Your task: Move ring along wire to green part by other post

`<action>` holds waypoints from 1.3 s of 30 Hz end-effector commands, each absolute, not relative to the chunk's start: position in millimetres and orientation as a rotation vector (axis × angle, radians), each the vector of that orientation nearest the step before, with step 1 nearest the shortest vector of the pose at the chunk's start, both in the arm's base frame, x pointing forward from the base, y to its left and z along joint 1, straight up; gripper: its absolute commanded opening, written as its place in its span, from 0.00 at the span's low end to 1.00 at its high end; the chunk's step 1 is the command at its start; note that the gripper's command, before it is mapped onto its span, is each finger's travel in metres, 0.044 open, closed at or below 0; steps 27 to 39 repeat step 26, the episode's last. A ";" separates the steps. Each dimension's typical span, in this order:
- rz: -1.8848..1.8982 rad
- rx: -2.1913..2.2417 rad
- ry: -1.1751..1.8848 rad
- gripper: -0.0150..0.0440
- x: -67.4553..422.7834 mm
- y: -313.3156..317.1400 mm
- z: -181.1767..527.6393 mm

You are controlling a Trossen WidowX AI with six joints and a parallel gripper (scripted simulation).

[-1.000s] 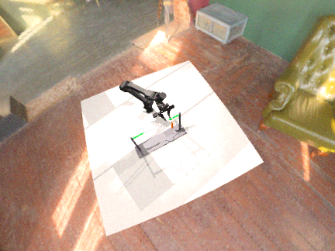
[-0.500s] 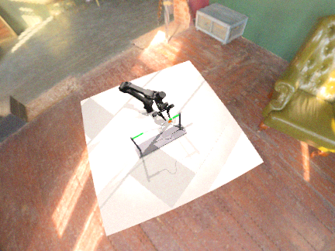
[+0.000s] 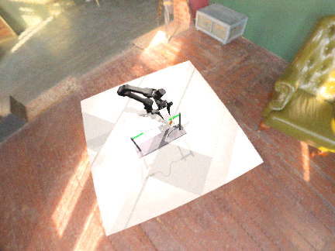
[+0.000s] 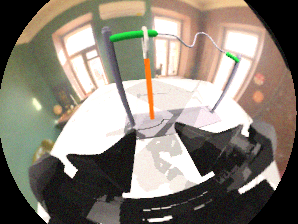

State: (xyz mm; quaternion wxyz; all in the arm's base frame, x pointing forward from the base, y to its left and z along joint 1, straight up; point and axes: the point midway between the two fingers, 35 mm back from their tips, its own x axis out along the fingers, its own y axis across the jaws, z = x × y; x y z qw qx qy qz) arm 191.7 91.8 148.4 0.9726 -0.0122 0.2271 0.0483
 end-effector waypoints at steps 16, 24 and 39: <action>0.099 -0.020 0.436 1.00 172.2 84.6 163.1; 0.099 -0.020 0.436 1.00 172.2 84.6 163.1; 0.099 -0.020 0.436 1.00 172.2 84.6 163.1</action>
